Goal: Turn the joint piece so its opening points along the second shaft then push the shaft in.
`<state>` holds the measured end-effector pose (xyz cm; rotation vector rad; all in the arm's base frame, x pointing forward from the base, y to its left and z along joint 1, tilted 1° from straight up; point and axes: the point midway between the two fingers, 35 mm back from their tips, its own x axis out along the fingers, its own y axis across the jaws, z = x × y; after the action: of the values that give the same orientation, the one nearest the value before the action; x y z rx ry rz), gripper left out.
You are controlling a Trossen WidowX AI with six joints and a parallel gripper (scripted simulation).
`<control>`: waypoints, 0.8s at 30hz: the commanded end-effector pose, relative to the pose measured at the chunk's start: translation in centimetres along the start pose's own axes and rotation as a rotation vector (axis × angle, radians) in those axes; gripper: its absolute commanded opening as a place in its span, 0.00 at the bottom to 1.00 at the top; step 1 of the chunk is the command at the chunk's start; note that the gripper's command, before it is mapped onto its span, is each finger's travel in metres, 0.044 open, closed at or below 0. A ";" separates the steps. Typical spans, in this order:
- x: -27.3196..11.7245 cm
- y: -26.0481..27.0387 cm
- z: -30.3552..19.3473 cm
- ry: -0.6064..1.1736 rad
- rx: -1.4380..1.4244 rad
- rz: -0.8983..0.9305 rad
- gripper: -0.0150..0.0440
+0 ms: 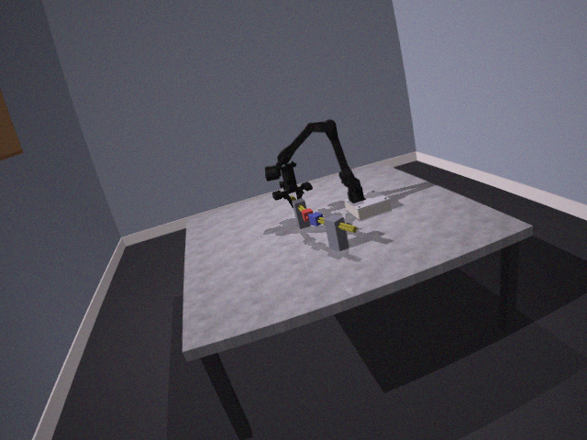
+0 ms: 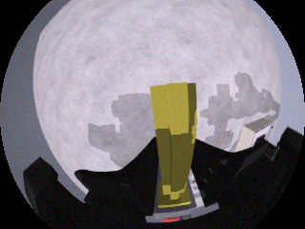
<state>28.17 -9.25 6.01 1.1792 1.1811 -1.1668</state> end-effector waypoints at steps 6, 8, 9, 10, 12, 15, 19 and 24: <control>0.0 0.0 0.0 0.000 -0.001 0.000 0.86; 0.0 0.0 0.0 0.000 -0.001 0.000 0.95; 0.0 0.0 0.0 0.000 -0.001 0.000 0.99; 0.0 0.0 0.0 0.000 -0.001 0.000 1.00; 0.0 0.0 0.0 0.000 -0.001 0.000 1.00; 0.0 0.0 0.0 0.000 -0.001 0.000 1.00; 0.0 0.0 0.0 0.000 -0.001 0.000 1.00; -1.0 0.1 0.0 0.002 -0.001 0.002 1.00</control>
<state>28.14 -9.24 6.06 1.1784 1.1832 -1.1683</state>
